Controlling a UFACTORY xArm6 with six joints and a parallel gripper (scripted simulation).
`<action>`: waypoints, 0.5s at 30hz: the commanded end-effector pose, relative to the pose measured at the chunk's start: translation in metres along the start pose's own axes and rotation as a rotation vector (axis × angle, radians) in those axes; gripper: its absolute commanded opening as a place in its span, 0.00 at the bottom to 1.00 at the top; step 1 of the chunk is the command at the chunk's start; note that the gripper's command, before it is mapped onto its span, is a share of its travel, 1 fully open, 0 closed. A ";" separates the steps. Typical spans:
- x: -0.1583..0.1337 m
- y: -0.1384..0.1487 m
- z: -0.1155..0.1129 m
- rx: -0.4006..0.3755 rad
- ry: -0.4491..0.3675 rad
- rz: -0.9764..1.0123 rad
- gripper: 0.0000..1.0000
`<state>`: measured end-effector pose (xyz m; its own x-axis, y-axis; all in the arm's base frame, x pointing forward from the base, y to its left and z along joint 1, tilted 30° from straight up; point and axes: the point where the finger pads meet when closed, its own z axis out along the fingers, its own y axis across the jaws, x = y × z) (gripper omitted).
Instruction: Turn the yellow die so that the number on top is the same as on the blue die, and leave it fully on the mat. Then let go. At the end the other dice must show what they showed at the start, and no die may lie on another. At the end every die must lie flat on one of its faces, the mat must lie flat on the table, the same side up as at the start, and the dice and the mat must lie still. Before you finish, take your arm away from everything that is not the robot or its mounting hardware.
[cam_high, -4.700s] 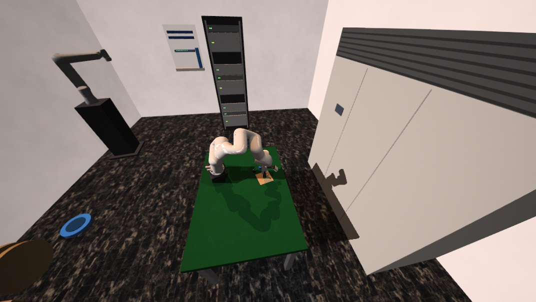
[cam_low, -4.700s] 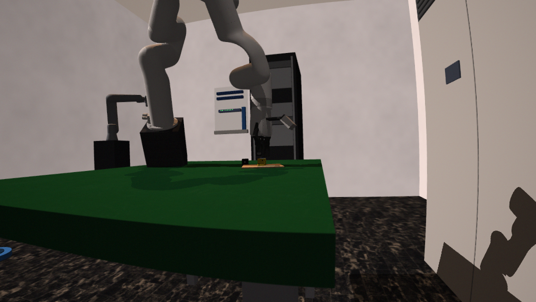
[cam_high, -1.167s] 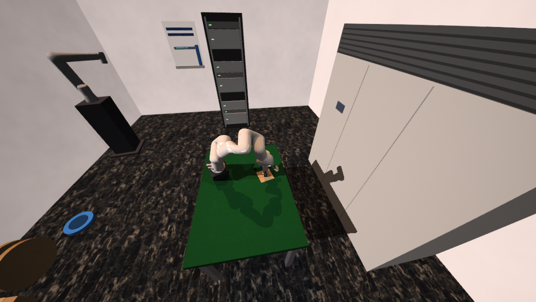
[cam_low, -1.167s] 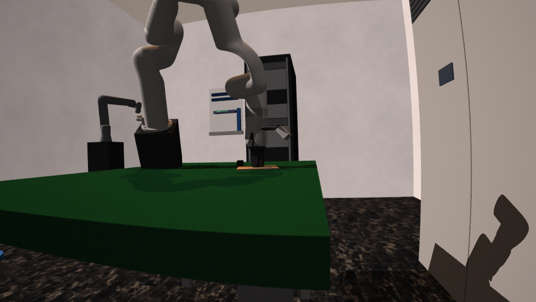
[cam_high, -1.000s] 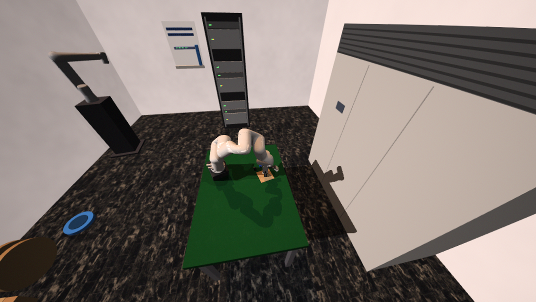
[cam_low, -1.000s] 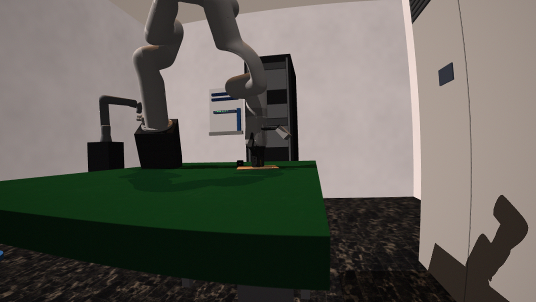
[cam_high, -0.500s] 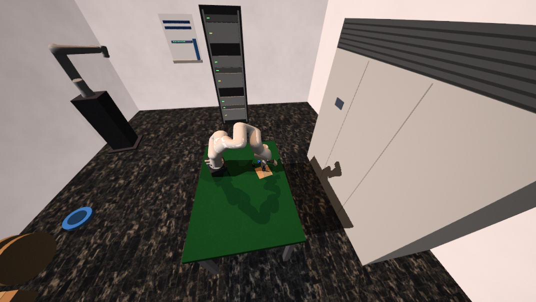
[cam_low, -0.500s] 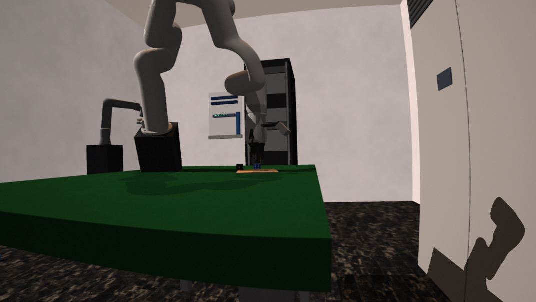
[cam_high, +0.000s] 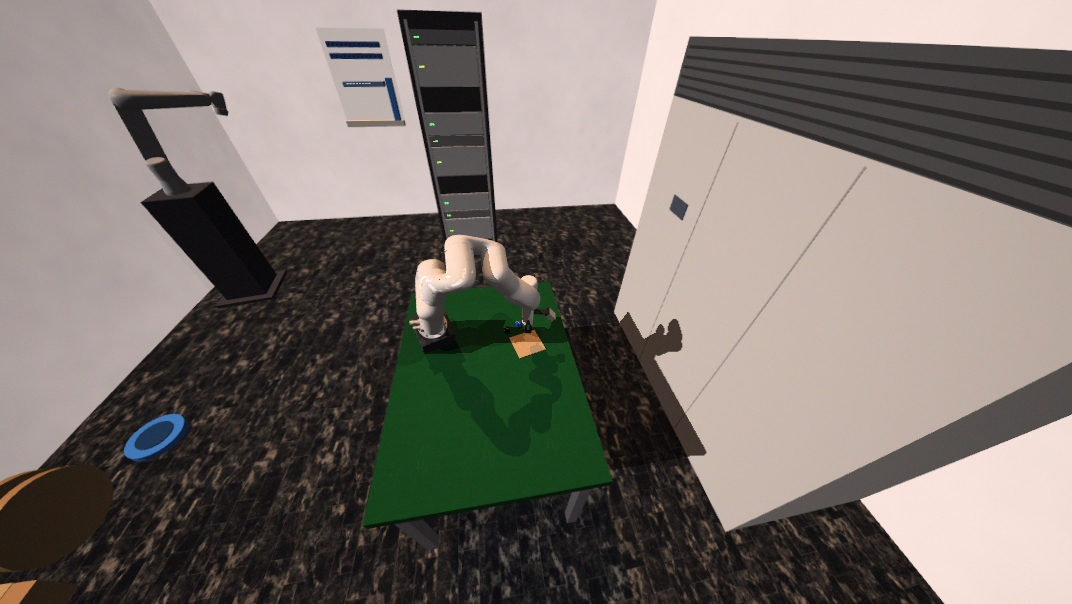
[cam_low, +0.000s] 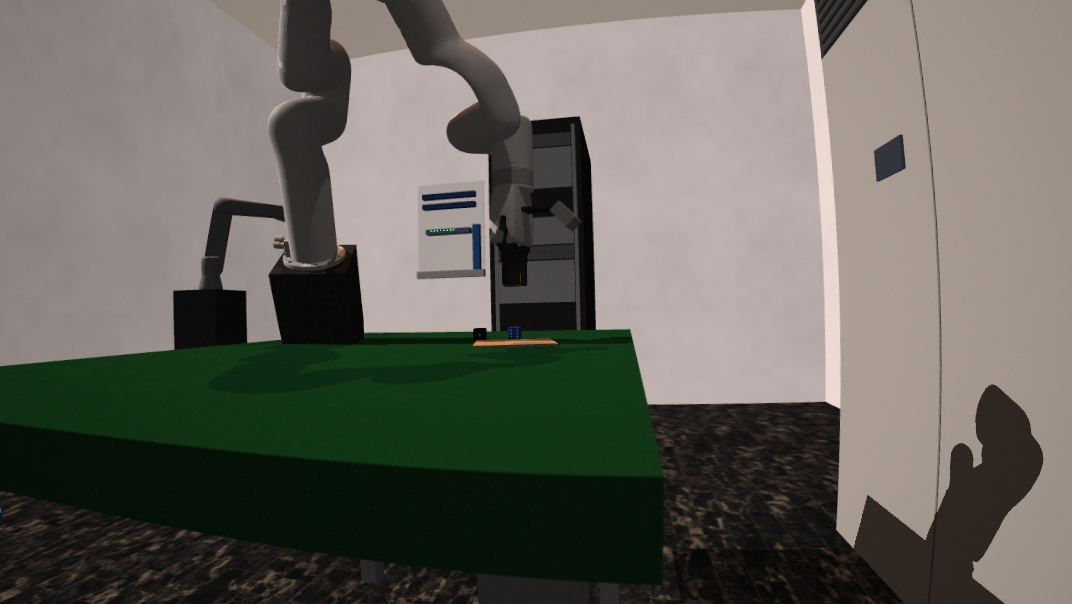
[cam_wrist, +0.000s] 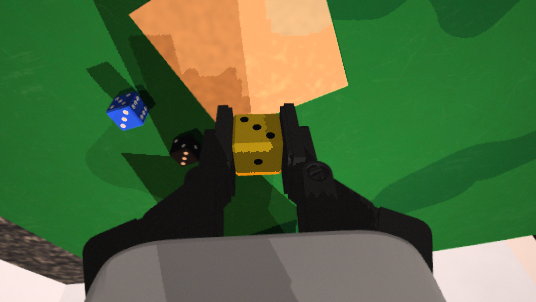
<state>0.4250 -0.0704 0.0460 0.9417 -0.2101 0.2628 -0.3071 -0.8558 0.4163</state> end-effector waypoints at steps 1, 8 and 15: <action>0.001 0.000 -0.003 0.000 0.000 0.000 0.21; 0.001 0.000 -0.002 0.000 0.000 -0.009 0.21; 0.007 -0.004 0.010 0.000 0.001 -0.123 0.21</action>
<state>0.4290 -0.0719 0.0414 0.9615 -0.1483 0.2313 -0.2386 -0.8679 0.4356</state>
